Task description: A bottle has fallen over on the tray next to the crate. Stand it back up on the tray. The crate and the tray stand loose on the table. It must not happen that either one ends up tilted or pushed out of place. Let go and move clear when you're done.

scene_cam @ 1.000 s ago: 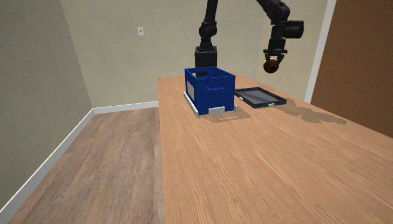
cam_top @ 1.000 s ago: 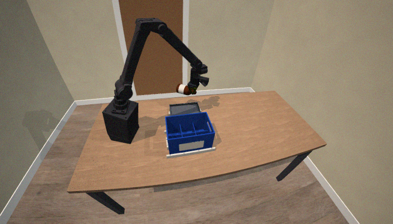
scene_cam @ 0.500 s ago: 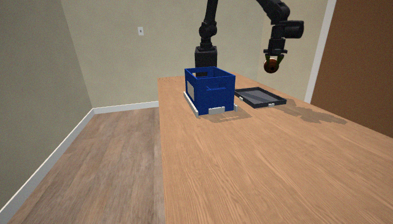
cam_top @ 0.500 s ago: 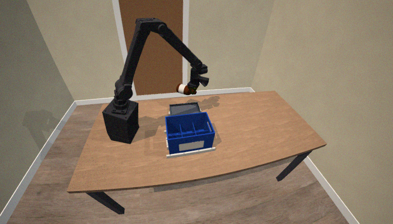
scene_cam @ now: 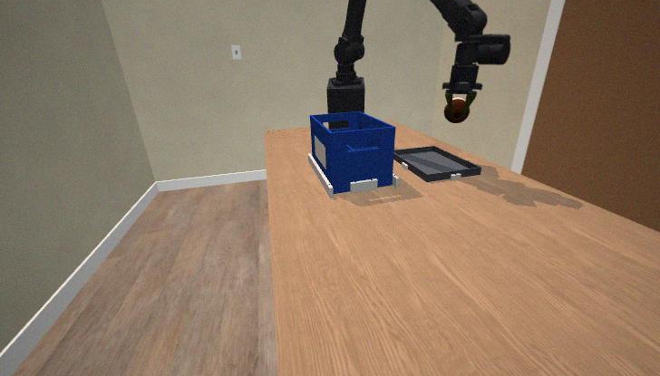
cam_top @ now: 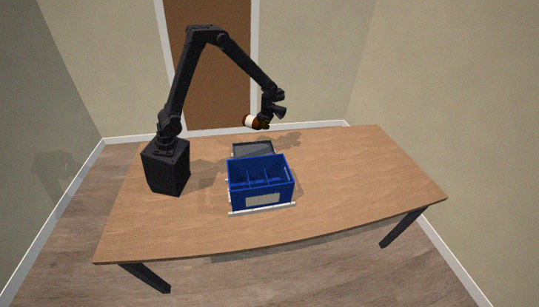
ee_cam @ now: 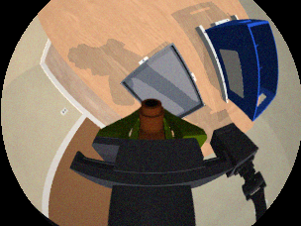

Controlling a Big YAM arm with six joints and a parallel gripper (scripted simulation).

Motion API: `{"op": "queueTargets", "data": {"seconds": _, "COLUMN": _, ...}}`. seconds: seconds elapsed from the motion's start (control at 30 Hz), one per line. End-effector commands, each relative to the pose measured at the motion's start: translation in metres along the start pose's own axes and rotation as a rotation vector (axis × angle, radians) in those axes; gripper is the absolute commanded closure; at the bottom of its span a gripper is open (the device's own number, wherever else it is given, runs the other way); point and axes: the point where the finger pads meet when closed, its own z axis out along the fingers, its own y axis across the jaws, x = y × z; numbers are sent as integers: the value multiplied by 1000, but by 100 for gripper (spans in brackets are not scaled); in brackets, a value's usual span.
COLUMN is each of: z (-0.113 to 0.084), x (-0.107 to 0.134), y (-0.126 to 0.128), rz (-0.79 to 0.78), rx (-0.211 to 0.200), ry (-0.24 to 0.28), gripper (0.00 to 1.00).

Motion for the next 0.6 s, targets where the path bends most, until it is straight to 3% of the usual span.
{"op": "queueTargets", "data": {"seconds": 0.0, "z": -43, "x": -14, "y": 29, "rz": 15, "rx": -77, "ry": -39, "gripper": 100}}
{"op": "queueTargets", "data": {"seconds": 0.57, "z": -43, "x": -14, "y": 29, "rz": 9, "rx": -77, "ry": -39, "gripper": 100}}
